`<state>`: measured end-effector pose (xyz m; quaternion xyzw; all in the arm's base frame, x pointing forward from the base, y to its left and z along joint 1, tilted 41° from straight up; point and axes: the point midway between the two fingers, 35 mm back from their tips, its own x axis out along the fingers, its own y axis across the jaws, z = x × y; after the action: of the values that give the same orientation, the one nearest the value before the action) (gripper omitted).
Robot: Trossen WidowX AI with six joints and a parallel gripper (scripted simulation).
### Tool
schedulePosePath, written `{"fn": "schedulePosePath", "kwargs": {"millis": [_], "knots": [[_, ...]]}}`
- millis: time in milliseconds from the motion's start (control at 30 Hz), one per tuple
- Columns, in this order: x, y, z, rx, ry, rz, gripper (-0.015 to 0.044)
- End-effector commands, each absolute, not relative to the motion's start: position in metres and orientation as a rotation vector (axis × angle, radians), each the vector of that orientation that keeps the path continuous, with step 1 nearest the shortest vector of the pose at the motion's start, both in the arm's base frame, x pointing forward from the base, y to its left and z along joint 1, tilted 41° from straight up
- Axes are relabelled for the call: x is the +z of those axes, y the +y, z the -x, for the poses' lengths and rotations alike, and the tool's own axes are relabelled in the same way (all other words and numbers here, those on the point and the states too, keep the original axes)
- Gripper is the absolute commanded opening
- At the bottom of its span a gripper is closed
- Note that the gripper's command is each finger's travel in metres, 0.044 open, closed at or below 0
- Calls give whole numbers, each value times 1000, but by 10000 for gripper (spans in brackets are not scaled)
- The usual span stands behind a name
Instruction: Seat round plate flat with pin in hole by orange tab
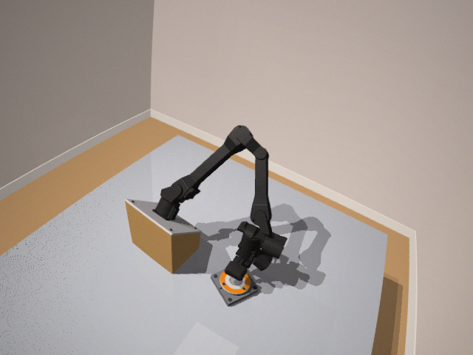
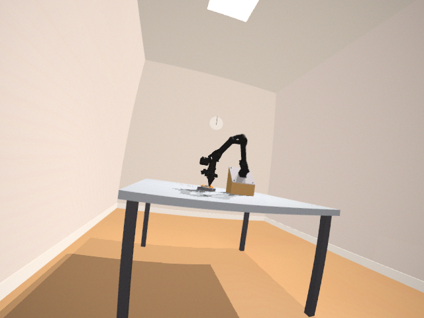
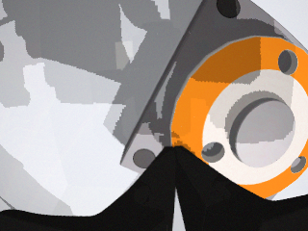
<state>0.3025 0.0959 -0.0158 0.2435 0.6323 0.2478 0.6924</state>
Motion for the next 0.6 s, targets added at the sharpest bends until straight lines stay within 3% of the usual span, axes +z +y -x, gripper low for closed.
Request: {"fn": "schedulePosePath", "kwargs": {"millis": [0, 567], "knots": [[-19, 96, -295, 552, 1434, -552, 0], [-20, 96, -292, 552, 1434, -552, 0]]}}
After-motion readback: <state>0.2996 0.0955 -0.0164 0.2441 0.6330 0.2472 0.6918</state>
